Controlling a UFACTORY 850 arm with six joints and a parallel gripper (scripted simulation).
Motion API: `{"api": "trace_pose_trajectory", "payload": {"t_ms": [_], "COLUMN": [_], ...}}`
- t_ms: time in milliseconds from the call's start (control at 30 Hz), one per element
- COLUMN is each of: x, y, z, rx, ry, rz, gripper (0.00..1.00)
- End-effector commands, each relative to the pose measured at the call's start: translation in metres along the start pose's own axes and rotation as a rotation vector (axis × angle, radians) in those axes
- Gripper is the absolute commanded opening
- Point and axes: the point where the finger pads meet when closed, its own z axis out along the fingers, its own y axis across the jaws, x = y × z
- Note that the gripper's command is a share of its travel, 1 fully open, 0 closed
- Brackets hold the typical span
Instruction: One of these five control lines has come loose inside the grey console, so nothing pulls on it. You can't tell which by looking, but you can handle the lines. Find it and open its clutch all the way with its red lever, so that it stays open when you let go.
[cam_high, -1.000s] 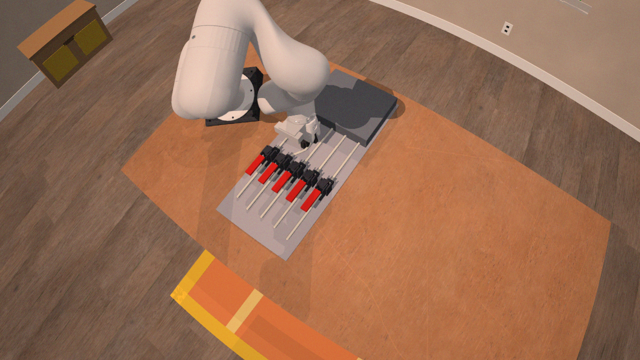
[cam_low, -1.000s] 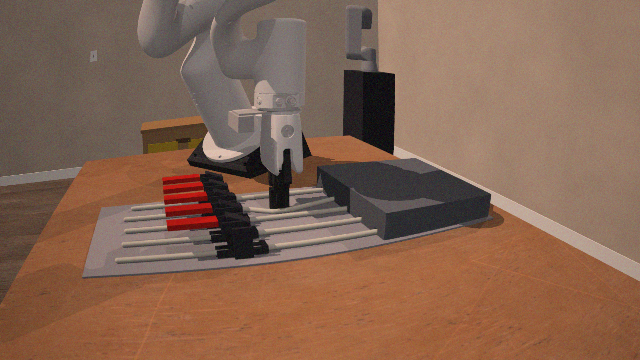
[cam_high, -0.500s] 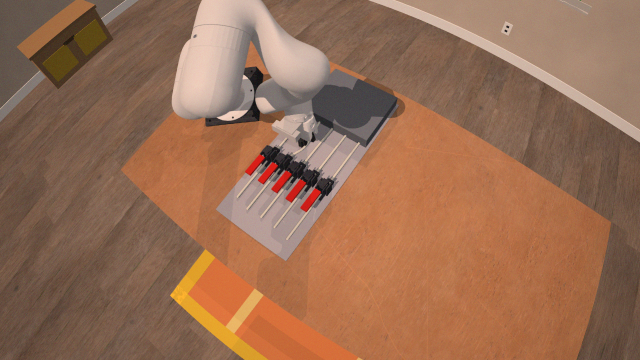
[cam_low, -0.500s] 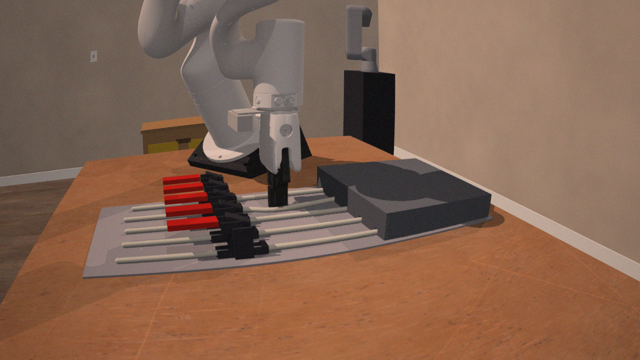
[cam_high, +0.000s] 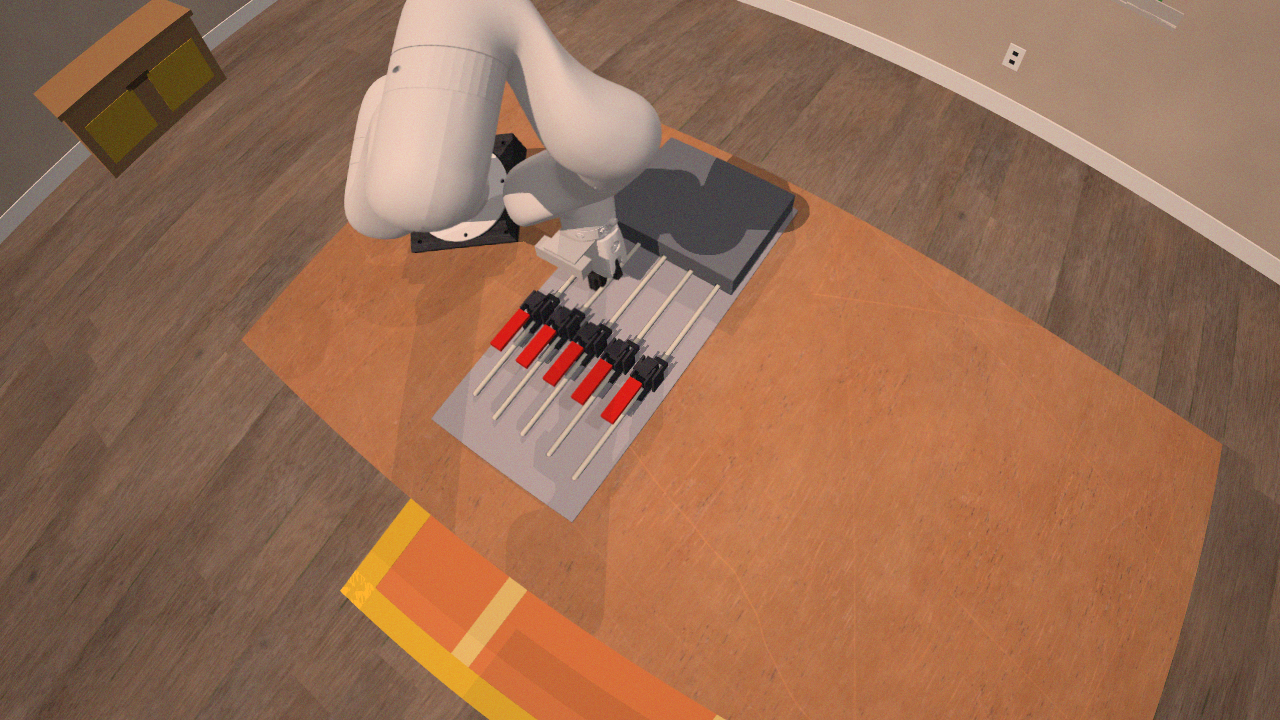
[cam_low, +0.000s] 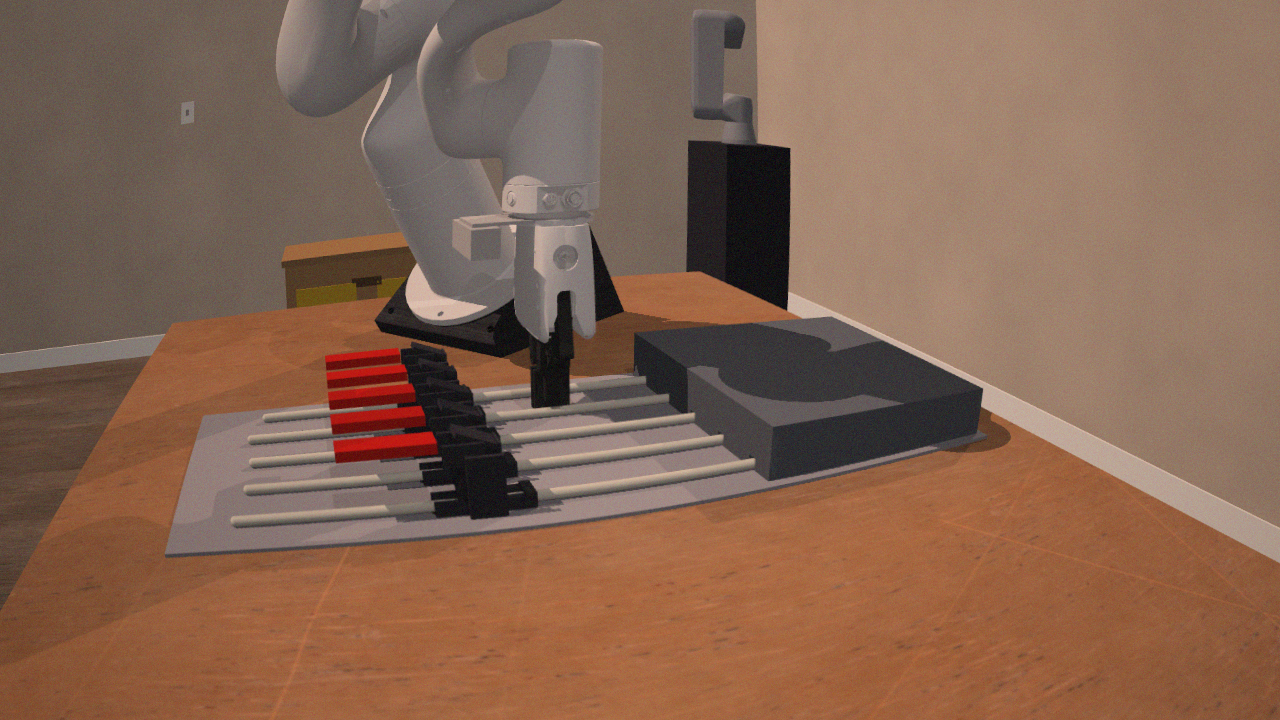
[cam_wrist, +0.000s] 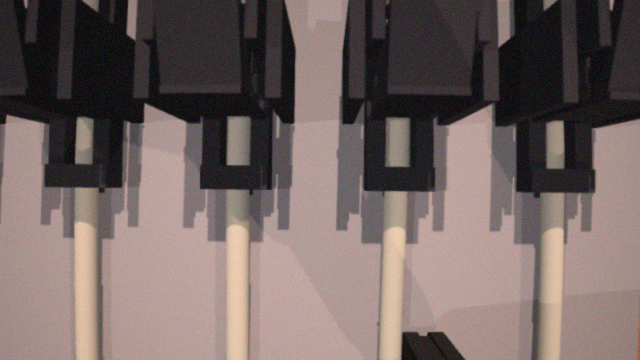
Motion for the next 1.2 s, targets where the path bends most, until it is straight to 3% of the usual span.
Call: {"api": "trace_pose_trajectory", "payload": {"t_ms": [0,633,833,1167], "x": [0.0,0.0,0.0,0.0], "y": [0.005,0.008,0.008,0.008], "z": [0.0,-0.004,-0.017,-0.066], "rx": [0.0,0.0,0.0,0.0], "ry": [-0.001,-0.001,-0.001,-0.001], "rz": [0.0,0.0,0.0,0.0], "gripper": [0.0,0.0,0.0,0.0]}}
